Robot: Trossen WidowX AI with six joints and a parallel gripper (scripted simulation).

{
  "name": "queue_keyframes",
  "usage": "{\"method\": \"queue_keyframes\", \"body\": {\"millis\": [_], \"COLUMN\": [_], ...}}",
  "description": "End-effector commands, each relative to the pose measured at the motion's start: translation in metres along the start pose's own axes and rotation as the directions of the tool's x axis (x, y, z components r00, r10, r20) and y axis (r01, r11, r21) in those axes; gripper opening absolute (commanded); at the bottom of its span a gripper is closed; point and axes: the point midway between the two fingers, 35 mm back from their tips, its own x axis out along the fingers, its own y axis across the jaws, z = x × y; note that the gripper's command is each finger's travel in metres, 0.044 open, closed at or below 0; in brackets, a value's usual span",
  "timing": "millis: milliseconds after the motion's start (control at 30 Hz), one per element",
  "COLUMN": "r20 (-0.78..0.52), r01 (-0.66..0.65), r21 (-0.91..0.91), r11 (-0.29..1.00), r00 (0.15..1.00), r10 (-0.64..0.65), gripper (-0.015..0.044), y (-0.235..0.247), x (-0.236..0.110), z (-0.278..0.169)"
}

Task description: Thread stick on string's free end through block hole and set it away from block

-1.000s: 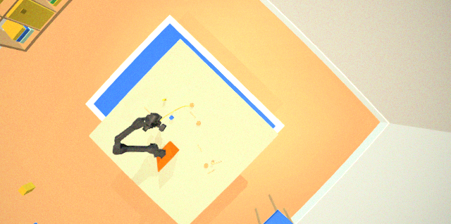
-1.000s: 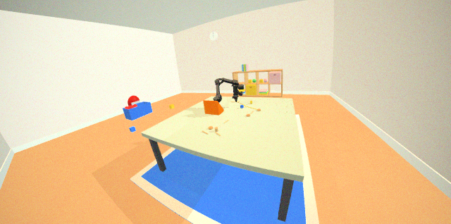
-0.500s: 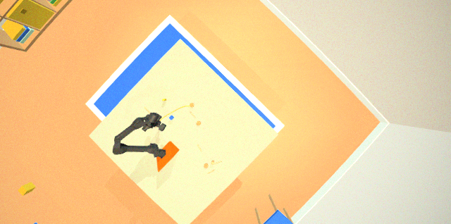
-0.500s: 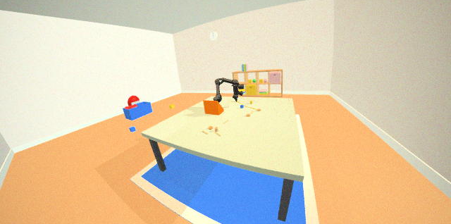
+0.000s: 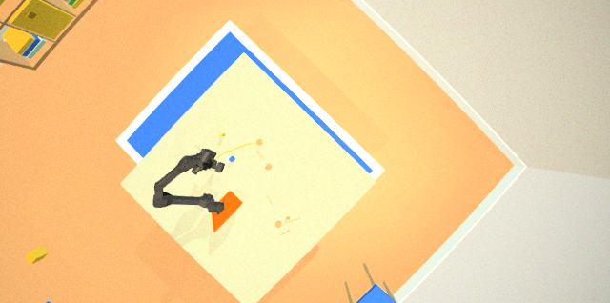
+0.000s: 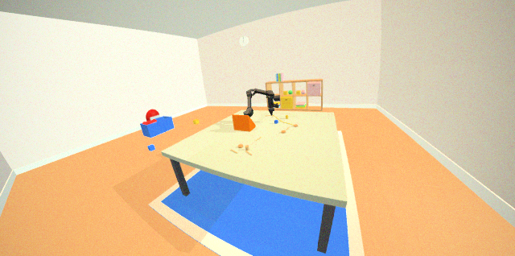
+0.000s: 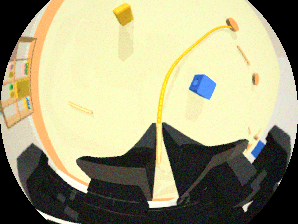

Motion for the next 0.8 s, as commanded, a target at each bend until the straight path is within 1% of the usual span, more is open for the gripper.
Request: {"method": "queue_keyframes", "body": {"millis": [0, 767], "r20": [-0.009, -0.009], "r01": [0.001, 0.000], "r21": [-0.039, -0.293], "r11": [0.999, 0.956], "r00": [1.000, 1.000], "r10": [-0.002, -0.003], "gripper": [0.0000, 0.0000], "y": [0.001, 0.015], "x": [0.001, -0.002], "z": [0.004, 0.031]}}
